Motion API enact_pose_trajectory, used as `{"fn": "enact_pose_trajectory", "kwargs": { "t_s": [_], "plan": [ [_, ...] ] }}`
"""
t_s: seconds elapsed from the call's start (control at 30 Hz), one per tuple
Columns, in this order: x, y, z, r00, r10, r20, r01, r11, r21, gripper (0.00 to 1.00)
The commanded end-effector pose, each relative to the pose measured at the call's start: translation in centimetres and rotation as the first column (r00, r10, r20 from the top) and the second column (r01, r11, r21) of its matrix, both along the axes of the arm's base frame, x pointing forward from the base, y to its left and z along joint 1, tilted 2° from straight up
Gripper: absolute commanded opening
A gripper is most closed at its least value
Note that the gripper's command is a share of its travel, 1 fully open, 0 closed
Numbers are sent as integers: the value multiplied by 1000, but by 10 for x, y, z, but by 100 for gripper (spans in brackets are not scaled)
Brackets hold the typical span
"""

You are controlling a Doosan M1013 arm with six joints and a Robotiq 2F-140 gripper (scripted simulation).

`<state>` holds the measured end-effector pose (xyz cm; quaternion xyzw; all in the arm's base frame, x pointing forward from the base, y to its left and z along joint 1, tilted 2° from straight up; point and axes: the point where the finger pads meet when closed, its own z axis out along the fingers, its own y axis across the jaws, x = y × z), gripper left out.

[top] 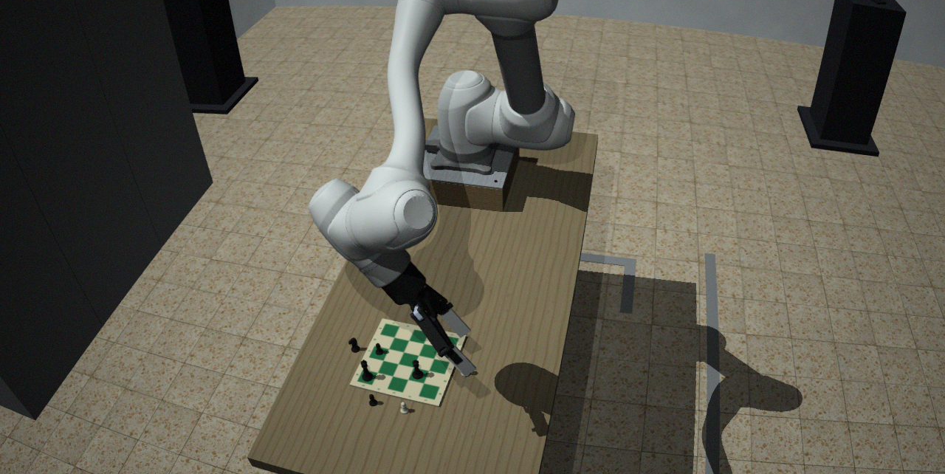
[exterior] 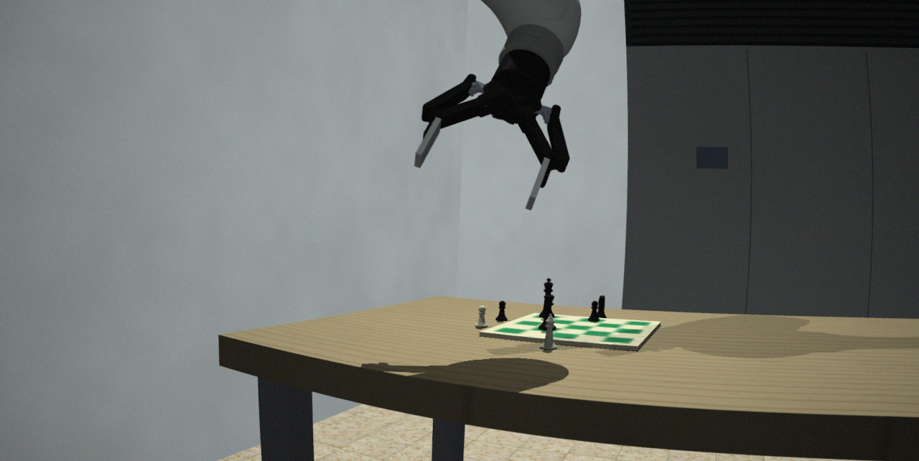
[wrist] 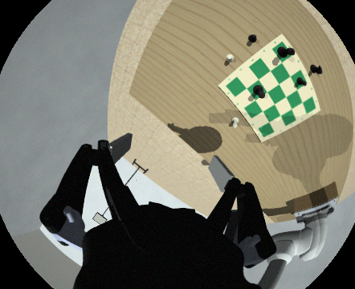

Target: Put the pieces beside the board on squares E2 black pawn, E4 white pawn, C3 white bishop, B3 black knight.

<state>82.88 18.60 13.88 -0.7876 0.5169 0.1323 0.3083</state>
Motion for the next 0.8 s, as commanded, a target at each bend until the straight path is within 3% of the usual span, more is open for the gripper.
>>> {"fn": "enact_pose_trajectory", "kwargs": {
  "t_s": [0.0, 0.6, 0.77],
  "plan": [
    [0, 0, 0, 1000, 0, 0, 0, 1000, 0, 100],
    [0, 0, 0, 1000, -1, 0, 1, 1000, -3, 100],
    [-3, 8, -7, 999, -33, 15, 34, 995, -92, 100]
  ]
}}
